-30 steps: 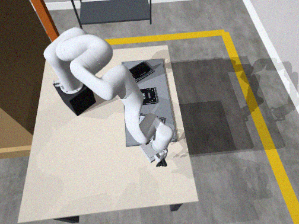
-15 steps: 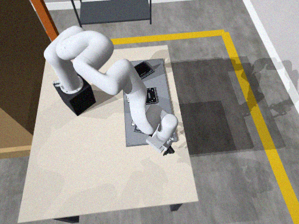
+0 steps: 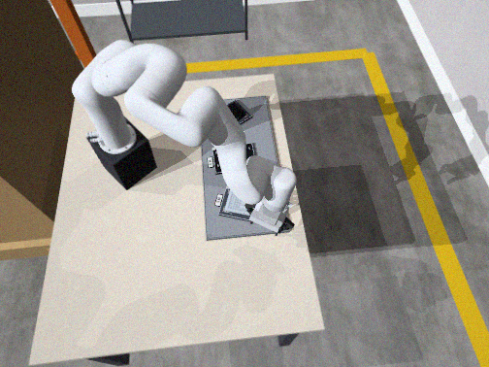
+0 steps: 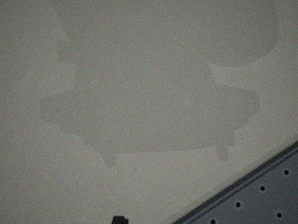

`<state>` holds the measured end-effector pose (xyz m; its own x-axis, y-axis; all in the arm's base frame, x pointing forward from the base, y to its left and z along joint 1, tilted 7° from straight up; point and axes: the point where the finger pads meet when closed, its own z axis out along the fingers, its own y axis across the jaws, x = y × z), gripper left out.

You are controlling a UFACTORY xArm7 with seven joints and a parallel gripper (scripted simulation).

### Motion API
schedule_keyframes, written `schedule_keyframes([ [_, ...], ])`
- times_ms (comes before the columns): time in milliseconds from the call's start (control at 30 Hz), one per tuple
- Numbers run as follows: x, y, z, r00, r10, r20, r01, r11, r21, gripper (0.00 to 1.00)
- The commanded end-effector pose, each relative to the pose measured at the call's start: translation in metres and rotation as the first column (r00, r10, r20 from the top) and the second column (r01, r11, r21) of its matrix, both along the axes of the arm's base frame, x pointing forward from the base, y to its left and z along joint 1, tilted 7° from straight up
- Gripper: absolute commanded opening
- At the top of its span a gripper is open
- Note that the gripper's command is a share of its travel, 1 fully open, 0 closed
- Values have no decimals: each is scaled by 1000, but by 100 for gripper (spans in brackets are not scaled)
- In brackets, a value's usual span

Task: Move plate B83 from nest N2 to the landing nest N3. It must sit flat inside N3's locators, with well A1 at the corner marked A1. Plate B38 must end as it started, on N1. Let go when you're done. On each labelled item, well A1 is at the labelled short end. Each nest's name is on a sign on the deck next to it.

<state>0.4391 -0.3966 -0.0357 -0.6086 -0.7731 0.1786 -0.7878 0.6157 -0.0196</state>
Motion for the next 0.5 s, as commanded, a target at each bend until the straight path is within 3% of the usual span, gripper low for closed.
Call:
schedule_keyframes([
  [0,11,16,1,999,54,-1,-54,999,1,100],
  [133,20,34,0,983,186,-14,-186,983,10,100],
  [267,27,47,-1,982,189,-14,-189,982,10,100],
  [467,34,65,-2,948,317,-26,-317,948,21,100],
])
